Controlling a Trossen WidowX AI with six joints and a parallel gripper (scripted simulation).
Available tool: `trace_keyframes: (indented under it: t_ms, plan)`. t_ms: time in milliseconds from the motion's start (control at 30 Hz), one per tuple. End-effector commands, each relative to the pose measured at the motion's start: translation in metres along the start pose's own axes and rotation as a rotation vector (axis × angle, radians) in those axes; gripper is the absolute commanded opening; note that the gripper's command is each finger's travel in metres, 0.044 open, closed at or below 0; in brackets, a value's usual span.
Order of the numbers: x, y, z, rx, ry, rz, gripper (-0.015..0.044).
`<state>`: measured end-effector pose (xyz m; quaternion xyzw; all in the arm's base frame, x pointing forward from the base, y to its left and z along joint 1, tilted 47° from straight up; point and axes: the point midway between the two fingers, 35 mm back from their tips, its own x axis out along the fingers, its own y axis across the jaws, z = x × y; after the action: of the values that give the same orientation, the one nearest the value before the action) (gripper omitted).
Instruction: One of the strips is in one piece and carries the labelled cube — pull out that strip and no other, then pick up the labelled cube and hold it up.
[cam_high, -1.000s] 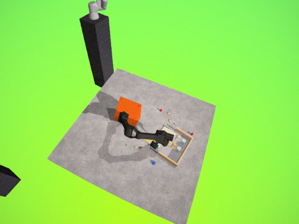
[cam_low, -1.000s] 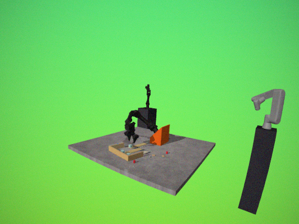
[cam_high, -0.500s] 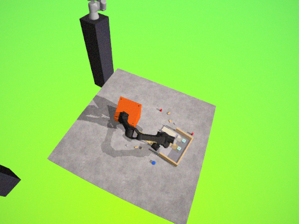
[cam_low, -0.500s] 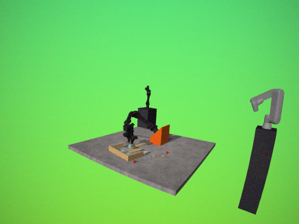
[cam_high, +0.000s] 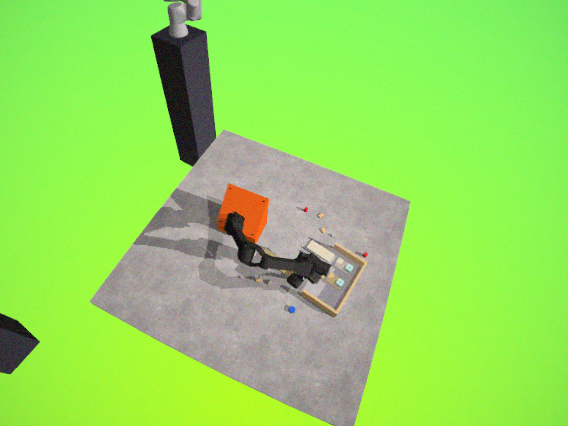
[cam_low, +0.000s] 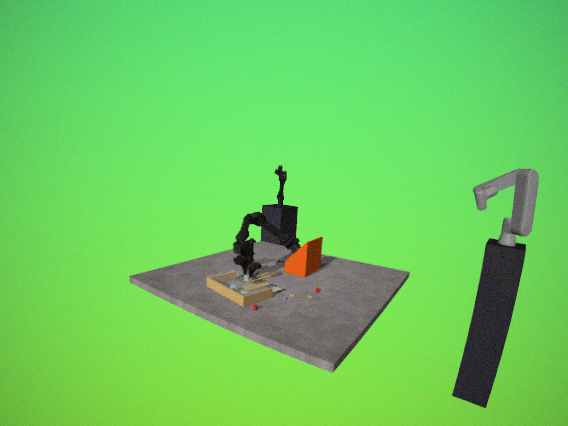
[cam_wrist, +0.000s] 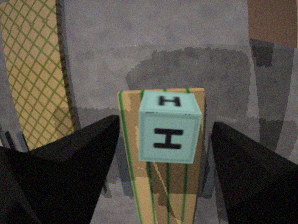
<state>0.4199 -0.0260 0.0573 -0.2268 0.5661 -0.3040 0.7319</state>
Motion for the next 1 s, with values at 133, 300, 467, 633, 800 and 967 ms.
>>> trace_keyframes:
  t_ms: [133,300,467,633,800,967]
  plan:
    - [0.016,-0.001,-0.003,-0.009,0.005,-0.008,0.0250]
    - [0.018,-0.001,-0.004,-0.009,0.005,-0.008,0.0250]
    - [0.016,-0.001,-0.002,-0.001,0.002,-0.003,0.0198]
    - [0.016,-0.001,-0.002,-0.001,0.002,-0.003,0.0125]
    - [0.016,-0.001,-0.002,-0.001,0.002,-0.003,0.0072]
    - [0.007,0.000,-0.013,-0.003,0.004,-0.002,0.0000]
